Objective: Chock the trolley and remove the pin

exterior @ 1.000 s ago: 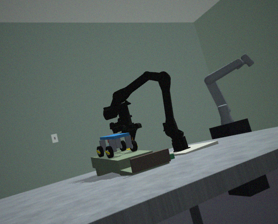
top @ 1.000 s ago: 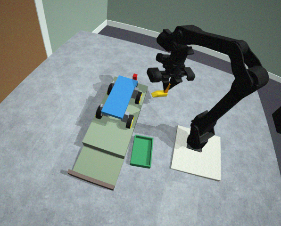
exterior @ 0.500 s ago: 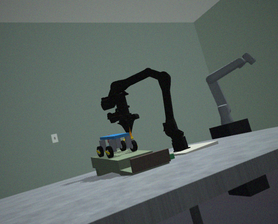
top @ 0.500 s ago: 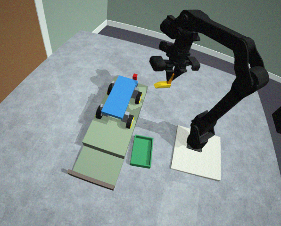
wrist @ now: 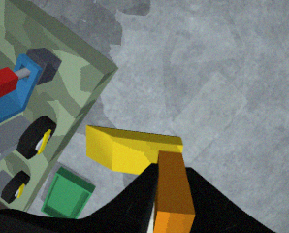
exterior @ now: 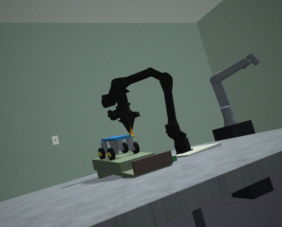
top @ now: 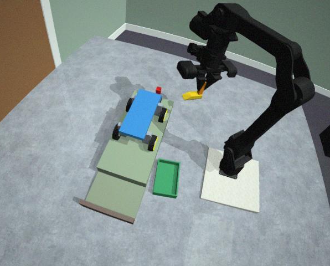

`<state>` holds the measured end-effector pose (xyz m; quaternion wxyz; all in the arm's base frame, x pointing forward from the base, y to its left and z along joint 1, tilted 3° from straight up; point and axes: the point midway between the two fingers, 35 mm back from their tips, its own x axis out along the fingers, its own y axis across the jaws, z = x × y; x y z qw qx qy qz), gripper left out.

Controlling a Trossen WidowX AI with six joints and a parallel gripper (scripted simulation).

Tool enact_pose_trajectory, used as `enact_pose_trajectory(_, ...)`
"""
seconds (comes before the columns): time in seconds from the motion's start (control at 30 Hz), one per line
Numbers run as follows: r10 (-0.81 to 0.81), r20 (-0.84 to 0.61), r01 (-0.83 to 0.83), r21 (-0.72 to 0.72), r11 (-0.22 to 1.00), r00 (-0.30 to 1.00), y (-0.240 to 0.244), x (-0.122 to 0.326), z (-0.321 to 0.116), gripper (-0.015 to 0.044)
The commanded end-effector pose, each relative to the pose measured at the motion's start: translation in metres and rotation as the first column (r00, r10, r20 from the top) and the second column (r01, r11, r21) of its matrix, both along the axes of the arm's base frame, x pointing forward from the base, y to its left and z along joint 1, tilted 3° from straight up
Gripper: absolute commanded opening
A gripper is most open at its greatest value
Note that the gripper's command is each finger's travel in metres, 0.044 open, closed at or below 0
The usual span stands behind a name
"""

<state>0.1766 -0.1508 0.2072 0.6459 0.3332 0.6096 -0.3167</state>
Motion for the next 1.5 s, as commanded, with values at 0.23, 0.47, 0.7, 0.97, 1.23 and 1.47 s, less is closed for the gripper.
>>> enact_pose_trajectory(0.23,0.332,0.000,-0.332,-0.014,0.943,0.943,0.0008,0.0002,0.0000,0.0000)
enact_pose_trajectory(0.47,0.546,-0.005,-0.546,-0.027,0.837,0.838,0.0008,0.0002,0.0000,0.0000)
enact_pose_trajectory(0.7,0.729,-0.012,-0.729,-0.039,0.684,0.684,0.0008,0.0002,0.0000,0.0000)
enact_pose_trajectory(0.97,0.886,-0.024,-0.886,-0.050,0.461,0.462,0.0008,0.0002,0.0000,0.0000)
enact_pose_trajectory(1.23,0.954,-0.033,-0.954,-0.055,0.295,0.297,0.0008,0.0002,0.0000,0.0000)
enact_pose_trajectory(1.47,0.997,-0.047,-0.997,-0.057,0.060,0.063,0.0007,0.0002,0.0000,0.0000)
